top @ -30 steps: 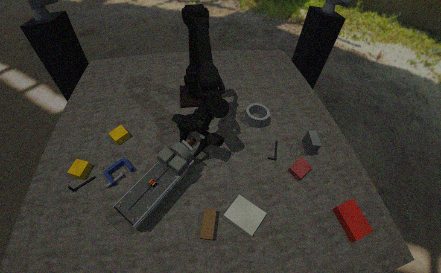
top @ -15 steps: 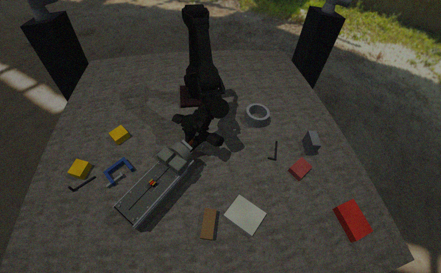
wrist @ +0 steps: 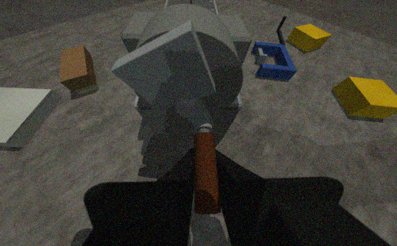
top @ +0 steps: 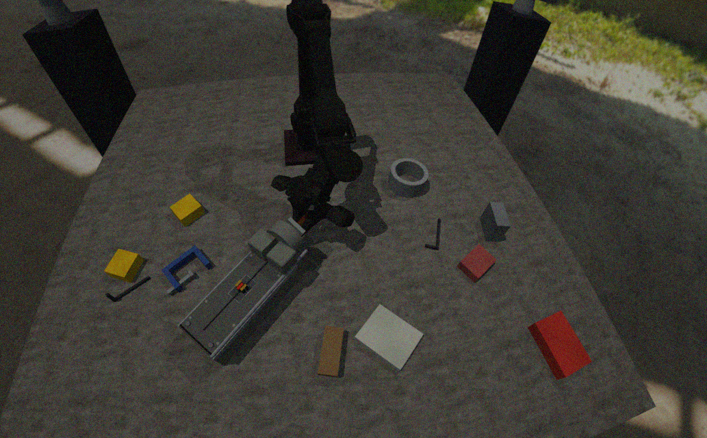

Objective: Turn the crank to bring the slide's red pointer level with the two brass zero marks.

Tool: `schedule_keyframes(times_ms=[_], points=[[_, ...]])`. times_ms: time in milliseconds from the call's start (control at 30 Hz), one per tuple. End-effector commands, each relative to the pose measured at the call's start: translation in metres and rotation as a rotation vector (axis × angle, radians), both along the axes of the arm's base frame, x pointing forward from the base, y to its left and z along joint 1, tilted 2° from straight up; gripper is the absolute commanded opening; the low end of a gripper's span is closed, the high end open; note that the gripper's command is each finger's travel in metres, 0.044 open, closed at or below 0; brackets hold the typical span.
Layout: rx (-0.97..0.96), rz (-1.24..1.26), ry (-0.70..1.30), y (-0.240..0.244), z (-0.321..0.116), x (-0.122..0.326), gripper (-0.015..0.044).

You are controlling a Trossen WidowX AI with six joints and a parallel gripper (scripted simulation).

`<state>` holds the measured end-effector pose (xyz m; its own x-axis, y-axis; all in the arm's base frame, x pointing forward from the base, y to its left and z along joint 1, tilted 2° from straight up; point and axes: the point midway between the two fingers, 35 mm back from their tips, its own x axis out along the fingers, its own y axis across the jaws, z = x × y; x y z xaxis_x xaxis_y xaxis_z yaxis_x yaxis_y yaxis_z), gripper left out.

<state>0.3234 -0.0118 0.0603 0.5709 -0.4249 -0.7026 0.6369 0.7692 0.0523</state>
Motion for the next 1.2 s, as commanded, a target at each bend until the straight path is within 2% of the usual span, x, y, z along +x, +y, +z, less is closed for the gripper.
schedule_keyframes(times_ms=[0, 1167], points=[[-0.002, -0.003, 0.0, -0.003, 0.002, -0.003, 0.0], [-0.003, -0.003, 0.001, -0.013, 0.016, -0.011, 0.0]])
